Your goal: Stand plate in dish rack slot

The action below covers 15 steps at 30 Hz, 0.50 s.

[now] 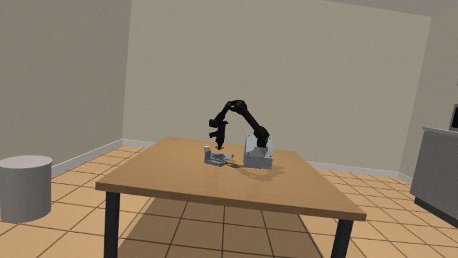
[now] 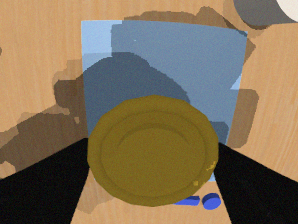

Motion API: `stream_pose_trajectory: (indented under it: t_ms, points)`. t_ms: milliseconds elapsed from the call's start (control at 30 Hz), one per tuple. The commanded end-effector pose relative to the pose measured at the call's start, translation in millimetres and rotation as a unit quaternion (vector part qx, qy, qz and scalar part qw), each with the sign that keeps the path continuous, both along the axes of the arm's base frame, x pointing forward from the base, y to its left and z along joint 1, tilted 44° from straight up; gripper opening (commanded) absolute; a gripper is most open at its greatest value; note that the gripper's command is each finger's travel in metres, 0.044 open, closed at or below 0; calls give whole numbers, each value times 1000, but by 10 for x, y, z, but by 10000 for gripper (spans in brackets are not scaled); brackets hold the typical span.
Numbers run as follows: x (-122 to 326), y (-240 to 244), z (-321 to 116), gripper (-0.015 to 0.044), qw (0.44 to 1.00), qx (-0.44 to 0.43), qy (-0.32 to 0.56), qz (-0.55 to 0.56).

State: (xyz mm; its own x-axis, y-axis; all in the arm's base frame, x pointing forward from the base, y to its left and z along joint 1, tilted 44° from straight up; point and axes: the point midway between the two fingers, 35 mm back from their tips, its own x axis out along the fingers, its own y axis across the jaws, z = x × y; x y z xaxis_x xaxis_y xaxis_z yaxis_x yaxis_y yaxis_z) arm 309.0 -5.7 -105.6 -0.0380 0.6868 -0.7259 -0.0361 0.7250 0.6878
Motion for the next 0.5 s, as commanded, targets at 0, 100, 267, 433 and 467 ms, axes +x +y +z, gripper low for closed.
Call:
stream_pose_trajectory:
  t_ms: [0, 100, 267, 433, 467]
  points:
    - [60, -231, 216, 0, 1000, -5, -8, 0]
    - [59, -377, 363, 0, 1000, -5, -8, 1]
    - [59, -593, 580, 0, 1000, -4, -8, 1]
    - [53, -786, 784, 0, 1000, -2, -8, 2]
    - [50, -816, 818, 0, 1000, -1, -8, 2]
